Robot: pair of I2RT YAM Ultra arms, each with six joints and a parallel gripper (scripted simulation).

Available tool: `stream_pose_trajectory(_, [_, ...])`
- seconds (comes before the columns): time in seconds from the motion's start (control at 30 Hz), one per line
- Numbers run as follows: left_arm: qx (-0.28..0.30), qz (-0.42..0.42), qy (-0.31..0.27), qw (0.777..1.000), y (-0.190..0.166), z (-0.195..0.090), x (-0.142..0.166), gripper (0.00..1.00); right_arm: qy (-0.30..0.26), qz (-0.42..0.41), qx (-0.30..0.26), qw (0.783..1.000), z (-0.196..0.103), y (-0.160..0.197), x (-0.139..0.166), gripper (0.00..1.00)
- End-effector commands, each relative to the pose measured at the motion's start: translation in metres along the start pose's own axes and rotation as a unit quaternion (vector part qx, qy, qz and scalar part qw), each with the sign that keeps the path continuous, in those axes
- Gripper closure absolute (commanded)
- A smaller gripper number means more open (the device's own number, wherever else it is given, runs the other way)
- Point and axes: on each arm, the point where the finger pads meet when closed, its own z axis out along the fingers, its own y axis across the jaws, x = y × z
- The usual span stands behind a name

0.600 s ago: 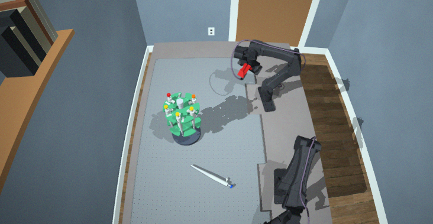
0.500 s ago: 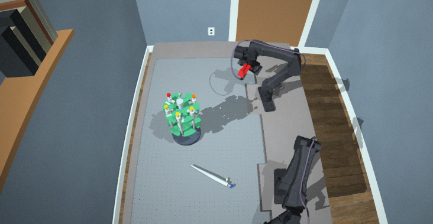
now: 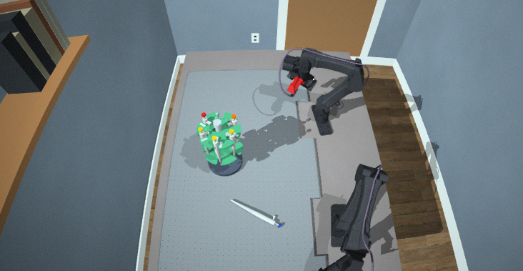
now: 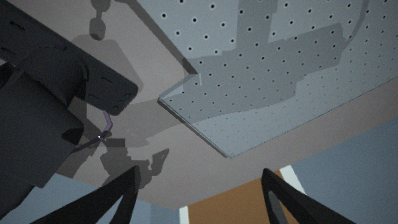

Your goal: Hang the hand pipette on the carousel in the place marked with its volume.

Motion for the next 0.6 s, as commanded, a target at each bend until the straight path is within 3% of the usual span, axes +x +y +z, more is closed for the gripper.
stream_pose_trajectory(0.0, [0.002, 0.003, -0.001, 1.000, -0.009, 0.000, -0.010, 0.00, -0.008, 0.010, 0.021, 1.000, -0.007, -0.010, 0.007, 0.00])
stream_pose_trajectory(0.57, [0.003, 0.003, -0.001, 1.000, -0.032, 0.003, -0.054, 0.00, -0.002, 0.005, 0.010, 1.000, -0.003, -0.028, 0.055, 0.00])
